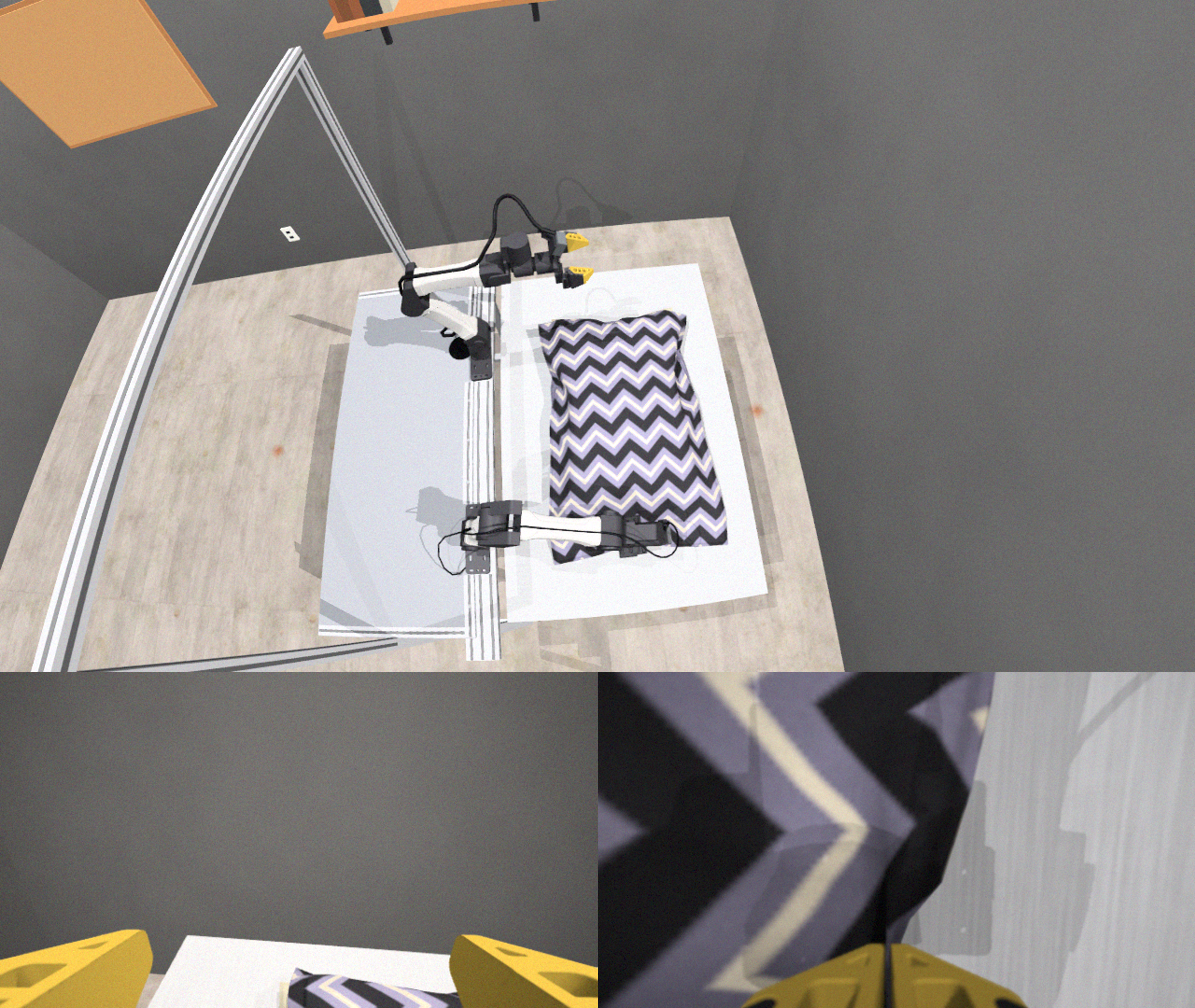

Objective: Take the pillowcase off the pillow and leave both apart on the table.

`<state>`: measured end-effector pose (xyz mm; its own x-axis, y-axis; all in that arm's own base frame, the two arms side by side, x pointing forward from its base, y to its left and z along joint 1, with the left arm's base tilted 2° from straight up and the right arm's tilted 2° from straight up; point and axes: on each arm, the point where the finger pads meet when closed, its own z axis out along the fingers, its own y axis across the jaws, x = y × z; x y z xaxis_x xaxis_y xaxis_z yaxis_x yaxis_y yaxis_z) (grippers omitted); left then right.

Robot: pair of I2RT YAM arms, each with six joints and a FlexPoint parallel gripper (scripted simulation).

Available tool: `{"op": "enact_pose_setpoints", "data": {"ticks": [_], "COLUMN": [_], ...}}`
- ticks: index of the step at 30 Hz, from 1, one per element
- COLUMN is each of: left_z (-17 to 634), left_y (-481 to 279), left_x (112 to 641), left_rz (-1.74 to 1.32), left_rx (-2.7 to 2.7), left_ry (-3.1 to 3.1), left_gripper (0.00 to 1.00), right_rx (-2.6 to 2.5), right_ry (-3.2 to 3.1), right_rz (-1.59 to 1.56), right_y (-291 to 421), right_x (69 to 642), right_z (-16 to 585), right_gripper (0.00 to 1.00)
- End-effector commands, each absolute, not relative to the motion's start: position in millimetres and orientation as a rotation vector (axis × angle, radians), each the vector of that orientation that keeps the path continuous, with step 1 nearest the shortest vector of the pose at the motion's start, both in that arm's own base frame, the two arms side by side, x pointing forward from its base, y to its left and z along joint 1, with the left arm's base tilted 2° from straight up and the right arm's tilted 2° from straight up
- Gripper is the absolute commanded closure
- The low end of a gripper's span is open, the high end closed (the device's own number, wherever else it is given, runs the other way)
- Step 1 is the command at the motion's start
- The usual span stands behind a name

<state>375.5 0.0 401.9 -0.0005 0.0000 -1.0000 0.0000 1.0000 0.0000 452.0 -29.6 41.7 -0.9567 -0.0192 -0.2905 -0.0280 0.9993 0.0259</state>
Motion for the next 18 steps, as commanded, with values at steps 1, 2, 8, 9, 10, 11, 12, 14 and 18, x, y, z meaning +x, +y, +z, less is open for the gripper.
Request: {"op": "enact_pose_setpoints", "data": {"ticks": [1,2,8,9,10,11,12,14,18], "left_z": [421,421,421,421,421,421,421,421,421], "left_y": [-5,-5,-5,-5,-5,-5,-5,-5,-5], "left_x": [367,367,367,367,367,367,367,367,367], "left_rz": [-0.003,-0.003,-0.003,-0.003,-0.003,-0.003,-0.003,-0.003,-0.003], "left_rx": [0.014,0.014,0.014,0.014,0.014,0.014,0.014,0.014,0.014], "left_ry": [1.53,1.53,1.53,1.53,1.53,1.53,1.53,1.53,1.53], "left_gripper": [0.0,0.0,0.0,0.0,0.0,0.0,0.0,0.0,0.0], "right_rx": [-0.037,-0.037,-0.048,-0.049,-0.048,-0.044,-0.047,-0.047,-0.051], "right_ry": [2.808,2.808,2.815,2.805,2.798,2.804,2.803,2.831,2.817], "right_rz": [0.05,0.05,0.057,0.057,0.056,0.056,0.058,0.062,0.062], "right_y": [-26,-26,-22,-22,-23,-24,-23,-22,-21], "right_x": [457,457,458,458,458,458,459,452,454], "right_z": [65,65,66,71,75,73,72,63,68], "right_gripper": [1.0,1.0,1.0,1.0,1.0,1.0,1.0,1.0,1.0]}}
